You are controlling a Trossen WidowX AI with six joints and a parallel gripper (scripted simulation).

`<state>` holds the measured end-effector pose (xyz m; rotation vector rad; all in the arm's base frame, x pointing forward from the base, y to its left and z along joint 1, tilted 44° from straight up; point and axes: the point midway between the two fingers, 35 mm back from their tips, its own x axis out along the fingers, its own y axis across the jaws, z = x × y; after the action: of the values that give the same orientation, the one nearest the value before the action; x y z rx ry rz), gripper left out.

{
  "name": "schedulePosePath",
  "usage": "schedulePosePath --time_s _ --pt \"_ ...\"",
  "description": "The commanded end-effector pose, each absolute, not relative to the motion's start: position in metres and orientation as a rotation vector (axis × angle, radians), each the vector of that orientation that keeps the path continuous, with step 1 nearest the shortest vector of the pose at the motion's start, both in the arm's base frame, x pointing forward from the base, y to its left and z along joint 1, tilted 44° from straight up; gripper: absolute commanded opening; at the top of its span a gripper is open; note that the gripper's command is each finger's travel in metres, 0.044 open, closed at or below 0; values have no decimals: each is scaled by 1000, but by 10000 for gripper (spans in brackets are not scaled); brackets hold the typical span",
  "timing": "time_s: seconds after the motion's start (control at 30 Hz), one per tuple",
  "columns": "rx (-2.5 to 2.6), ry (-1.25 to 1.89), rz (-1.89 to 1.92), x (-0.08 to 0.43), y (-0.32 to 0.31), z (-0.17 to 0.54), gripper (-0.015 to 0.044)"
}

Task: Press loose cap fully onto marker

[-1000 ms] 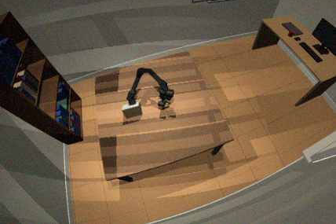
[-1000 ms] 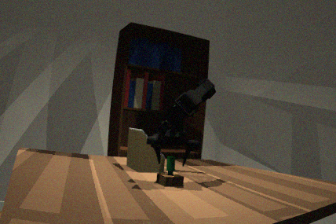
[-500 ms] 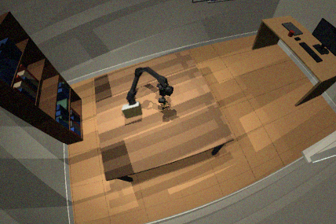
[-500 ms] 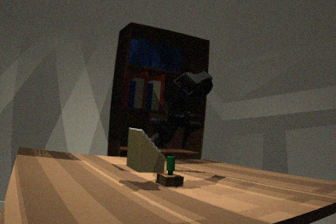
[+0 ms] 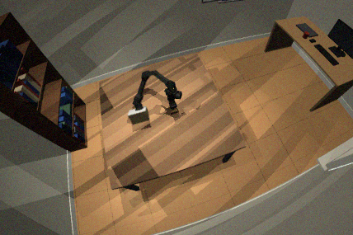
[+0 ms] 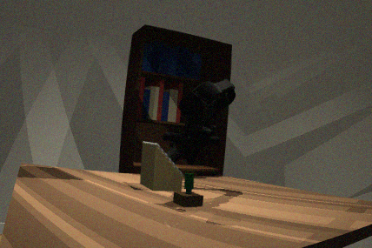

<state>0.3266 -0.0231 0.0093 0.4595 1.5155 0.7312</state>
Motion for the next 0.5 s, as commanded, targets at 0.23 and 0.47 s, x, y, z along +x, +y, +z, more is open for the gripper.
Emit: schedulePosePath --time_s 0.23,0.47 --pt "449 1505 741 327 -23 9 0" --pt "449 1505 741 326 -17 3 0"
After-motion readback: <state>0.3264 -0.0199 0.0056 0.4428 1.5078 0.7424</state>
